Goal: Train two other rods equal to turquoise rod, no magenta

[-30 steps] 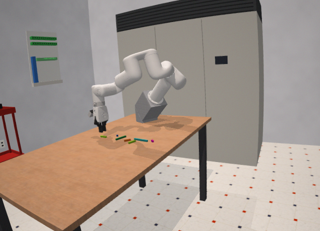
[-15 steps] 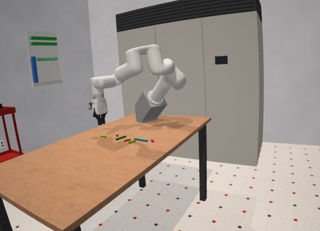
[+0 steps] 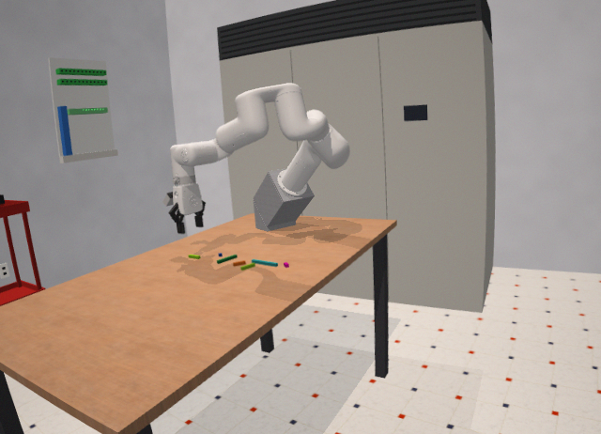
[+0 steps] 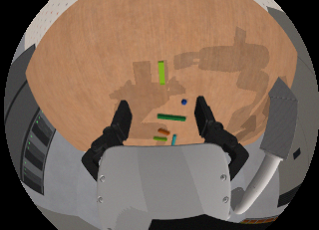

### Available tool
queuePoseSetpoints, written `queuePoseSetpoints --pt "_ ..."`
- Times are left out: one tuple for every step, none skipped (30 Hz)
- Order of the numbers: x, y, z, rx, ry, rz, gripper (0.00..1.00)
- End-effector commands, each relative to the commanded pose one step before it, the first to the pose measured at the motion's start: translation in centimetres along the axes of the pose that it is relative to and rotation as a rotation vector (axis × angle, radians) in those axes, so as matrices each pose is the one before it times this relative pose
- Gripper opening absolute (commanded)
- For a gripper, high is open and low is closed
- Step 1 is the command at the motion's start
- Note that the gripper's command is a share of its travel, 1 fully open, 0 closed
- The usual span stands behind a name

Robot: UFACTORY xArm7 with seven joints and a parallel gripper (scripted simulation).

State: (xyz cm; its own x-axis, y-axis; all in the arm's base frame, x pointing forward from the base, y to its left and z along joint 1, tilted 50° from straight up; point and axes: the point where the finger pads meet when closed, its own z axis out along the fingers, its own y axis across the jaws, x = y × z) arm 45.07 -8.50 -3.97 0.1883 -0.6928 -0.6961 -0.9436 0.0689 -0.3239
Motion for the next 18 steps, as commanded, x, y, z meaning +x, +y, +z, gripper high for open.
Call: queuePoseSetpoints --pt "0.137 -0.078 -0.243 0.00328 0.00416 0.00032 1.00" --pt "0.000 0.000 0.000 0.00000 0.00000 0.00000 1.00" --pt "0.000 0.000 0.000 0.00000 0.00000 0.00000 1.00" --pt "0.000 0.000 0.000 0.00000 0.00000 0.00000 1.00" --pt "0.000 0.000 0.000 0.00000 0.00000 0.00000 1.00" --pt "0.000 0.000 0.000 0.00000 0.00000 0.00000 1.00" --pt "0.000 0.000 0.000 0.00000 0.00000 0.00000 1.00" --pt "-0.004 -0.003 -0.002 0.00002 -0.00001 0.00028 1.00" --pt "-0.029 -0.019 -0.011 0.00014 -0.00007 0.00186 1.00" --pt "-0.075 -0.049 -0.028 0.00035 -0.00019 0.00480 1.00" --pt "-0.140 -0.089 -0.051 0.00064 -0.00036 0.00887 1.00" --pt "-0.220 -0.135 -0.078 0.00097 -0.00057 0.01383 1.00" --pt "-0.314 -0.183 -0.107 0.00131 -0.00082 0.01949 1.00" --pt "-0.419 -0.226 -0.135 0.00163 -0.00112 0.02564 1.00" --pt "-0.535 -0.260 -0.160 0.00190 -0.00146 0.03210 1.00" --pt "-0.658 -0.279 -0.179 0.00207 -0.00182 0.03871 1.00" --pt "-0.785 -0.277 -0.190 0.00213 -0.00219 0.04531 1.00" --pt "-0.761 -0.210 -0.162 0.00173 -0.00212 0.04323 1.00"
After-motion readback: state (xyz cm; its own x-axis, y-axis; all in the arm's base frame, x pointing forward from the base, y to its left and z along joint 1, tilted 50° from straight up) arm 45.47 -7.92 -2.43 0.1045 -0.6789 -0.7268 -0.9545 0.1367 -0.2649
